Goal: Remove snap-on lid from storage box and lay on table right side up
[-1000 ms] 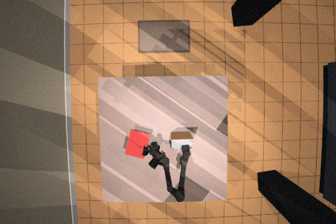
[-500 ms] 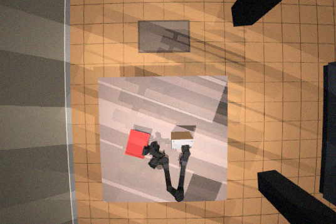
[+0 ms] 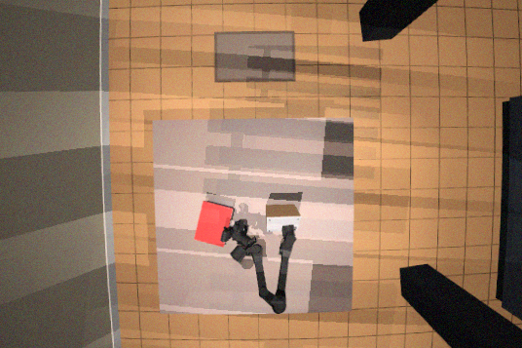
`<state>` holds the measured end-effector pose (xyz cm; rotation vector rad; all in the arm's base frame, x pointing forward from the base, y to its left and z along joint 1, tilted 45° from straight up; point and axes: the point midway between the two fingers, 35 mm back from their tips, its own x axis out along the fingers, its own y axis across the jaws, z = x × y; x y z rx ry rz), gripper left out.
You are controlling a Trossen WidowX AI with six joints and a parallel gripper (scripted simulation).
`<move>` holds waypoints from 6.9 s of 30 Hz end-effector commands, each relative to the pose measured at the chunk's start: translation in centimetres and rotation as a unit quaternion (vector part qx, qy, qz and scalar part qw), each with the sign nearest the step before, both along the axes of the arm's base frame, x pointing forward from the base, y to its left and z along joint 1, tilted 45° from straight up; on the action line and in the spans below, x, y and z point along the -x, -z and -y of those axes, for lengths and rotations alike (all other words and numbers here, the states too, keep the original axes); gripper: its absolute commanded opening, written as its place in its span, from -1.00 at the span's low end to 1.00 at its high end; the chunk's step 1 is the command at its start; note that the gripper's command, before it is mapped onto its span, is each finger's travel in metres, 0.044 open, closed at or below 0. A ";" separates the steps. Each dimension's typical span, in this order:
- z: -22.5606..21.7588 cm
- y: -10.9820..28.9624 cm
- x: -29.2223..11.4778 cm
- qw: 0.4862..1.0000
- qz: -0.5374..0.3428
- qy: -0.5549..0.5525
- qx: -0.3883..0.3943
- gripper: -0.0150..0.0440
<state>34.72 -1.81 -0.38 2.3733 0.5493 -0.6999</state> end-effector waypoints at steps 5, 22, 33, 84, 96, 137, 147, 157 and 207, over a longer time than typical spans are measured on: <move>0.2 -0.2 0.0 1.000 0.001 -0.001 0.000 -0.49; 0.4 -0.4 0.2 1.000 0.001 -0.001 0.000 -0.49; 0.5 -0.6 0.2 1.000 0.001 -0.001 0.000 -0.49; 1.1 -1.0 0.2 1.000 0.000 0.002 -0.001 -0.49; 1.1 -0.9 0.1 1.000 0.000 0.002 -0.001 -0.49; 1.2 -0.9 -0.2 1.000 0.000 0.002 -0.001 -0.49; 1.2 -0.9 -0.3 1.000 0.000 0.002 -0.001 -0.49; 1.7 -1.4 -0.3 1.000 0.000 0.002 0.000 -0.49; 7.2 -5.5 -2.3 1.000 0.001 0.002 0.001 -0.49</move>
